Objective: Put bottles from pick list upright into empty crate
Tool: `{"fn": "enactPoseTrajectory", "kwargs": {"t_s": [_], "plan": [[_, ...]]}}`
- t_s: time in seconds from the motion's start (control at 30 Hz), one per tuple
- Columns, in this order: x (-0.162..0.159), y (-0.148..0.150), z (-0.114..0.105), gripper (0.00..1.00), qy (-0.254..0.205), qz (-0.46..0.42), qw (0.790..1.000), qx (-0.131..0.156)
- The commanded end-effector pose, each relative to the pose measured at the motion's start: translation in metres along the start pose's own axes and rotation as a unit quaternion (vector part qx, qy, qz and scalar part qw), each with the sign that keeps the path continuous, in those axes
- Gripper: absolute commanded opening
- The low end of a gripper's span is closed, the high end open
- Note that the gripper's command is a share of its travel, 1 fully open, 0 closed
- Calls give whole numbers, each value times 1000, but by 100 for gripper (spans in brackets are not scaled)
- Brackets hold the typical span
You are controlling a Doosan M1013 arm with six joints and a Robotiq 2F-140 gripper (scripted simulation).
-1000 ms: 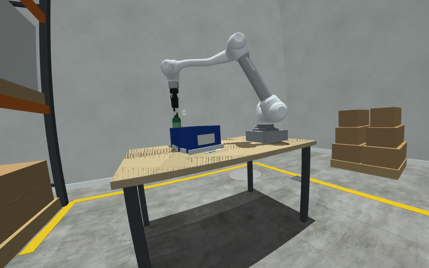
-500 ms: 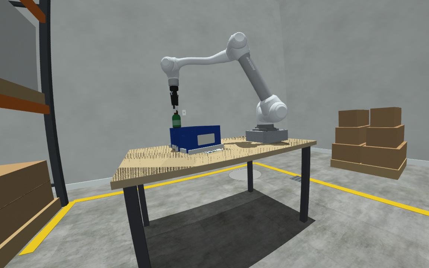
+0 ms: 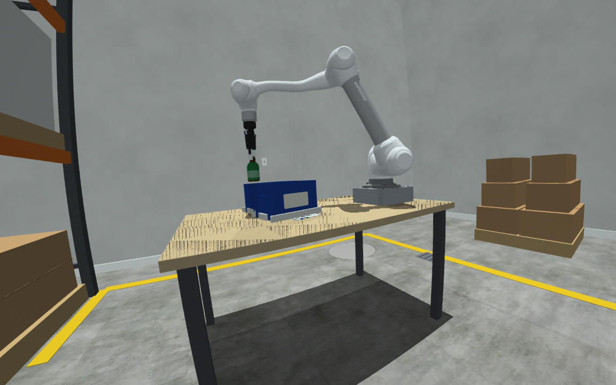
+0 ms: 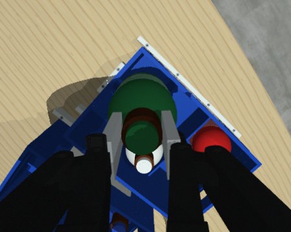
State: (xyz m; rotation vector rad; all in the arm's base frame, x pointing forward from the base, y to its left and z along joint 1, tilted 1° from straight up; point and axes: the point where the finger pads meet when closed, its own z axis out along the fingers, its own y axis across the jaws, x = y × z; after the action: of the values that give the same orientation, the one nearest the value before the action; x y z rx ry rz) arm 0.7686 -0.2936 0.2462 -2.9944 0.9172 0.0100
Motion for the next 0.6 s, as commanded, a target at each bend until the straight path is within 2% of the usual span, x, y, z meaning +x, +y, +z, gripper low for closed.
{"fn": "enactPoseTrajectory", "kwargs": {"t_s": [0.0,0.57], "plan": [[-1,-2,0,0,0,0,1000,0],[-20,-25,0,0,0,0,1000,0]]}}
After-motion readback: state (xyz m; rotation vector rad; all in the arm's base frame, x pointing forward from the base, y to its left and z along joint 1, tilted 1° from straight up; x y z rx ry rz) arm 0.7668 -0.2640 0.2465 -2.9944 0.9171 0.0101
